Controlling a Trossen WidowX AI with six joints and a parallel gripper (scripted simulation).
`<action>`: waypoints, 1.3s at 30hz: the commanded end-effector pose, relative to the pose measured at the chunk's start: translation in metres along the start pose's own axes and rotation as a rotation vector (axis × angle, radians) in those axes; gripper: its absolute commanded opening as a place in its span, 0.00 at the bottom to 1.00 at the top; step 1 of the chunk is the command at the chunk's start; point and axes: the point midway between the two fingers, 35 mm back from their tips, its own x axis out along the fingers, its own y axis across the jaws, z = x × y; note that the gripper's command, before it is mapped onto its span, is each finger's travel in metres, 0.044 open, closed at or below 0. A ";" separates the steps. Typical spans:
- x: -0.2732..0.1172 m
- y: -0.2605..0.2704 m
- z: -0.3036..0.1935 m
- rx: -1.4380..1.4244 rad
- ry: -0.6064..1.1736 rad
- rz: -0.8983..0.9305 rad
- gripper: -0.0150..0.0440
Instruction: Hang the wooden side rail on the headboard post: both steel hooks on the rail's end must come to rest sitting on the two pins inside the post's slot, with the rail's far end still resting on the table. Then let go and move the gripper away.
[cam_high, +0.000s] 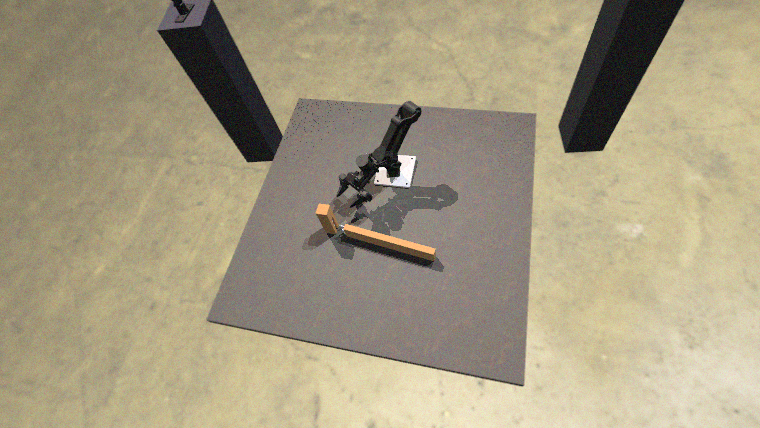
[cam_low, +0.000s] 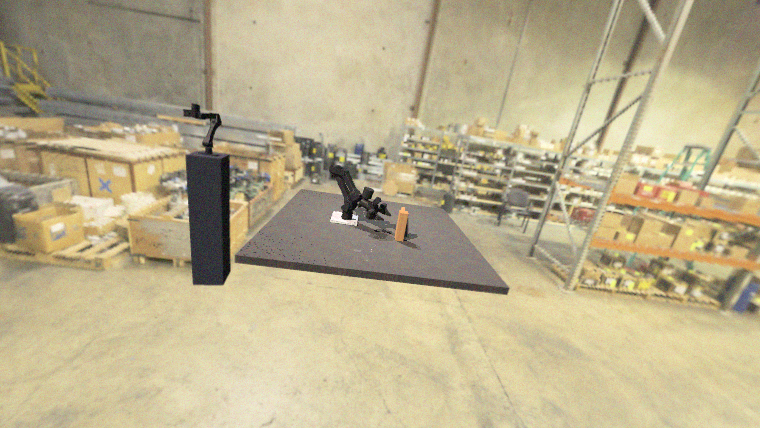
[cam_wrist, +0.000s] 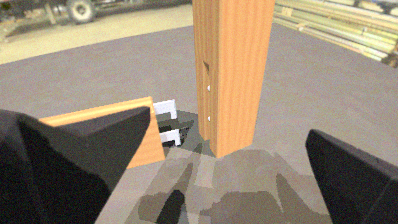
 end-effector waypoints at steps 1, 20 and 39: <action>-0.003 -0.002 0.002 -0.044 -0.036 -0.018 1.00; -0.003 -0.002 0.002 -0.044 -0.036 -0.018 1.00; 0.024 0.044 0.029 0.210 0.276 -0.528 1.00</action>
